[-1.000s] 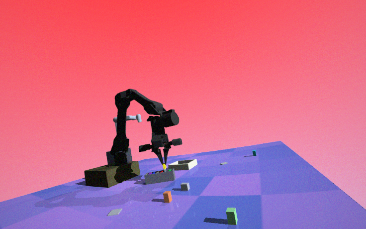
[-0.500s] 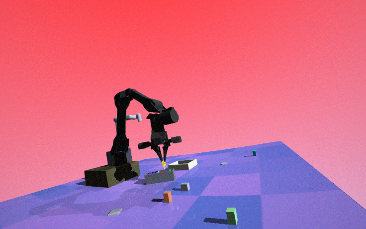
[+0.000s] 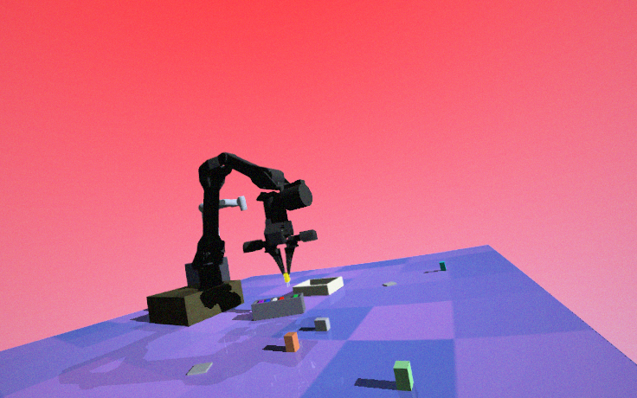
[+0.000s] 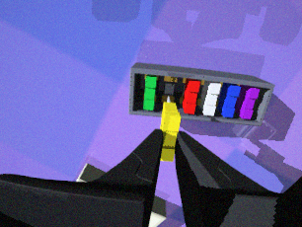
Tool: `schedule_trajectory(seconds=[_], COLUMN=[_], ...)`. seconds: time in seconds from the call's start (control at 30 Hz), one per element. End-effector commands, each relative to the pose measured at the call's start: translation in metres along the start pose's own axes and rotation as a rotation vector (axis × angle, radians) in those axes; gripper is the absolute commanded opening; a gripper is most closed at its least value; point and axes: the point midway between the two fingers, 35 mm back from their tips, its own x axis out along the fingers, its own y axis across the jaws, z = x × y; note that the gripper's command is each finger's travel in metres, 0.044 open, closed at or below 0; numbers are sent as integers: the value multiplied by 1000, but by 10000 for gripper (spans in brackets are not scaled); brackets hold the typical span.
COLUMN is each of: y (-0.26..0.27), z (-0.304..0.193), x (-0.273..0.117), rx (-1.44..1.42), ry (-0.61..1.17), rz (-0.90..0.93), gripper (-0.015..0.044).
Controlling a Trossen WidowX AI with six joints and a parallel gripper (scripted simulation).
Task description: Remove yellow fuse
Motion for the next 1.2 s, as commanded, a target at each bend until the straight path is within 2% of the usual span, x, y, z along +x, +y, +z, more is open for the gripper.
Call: schedule_trajectory(seconds=[0.0, 1.0, 1.17], y=[11, 56, 56], z=[-17, -182, -186], x=[-1, -2, -1], rx=[-5, -4, -4], ry=[0, 13, 13], rz=[1, 5, 5], gripper=[0, 0, 0])
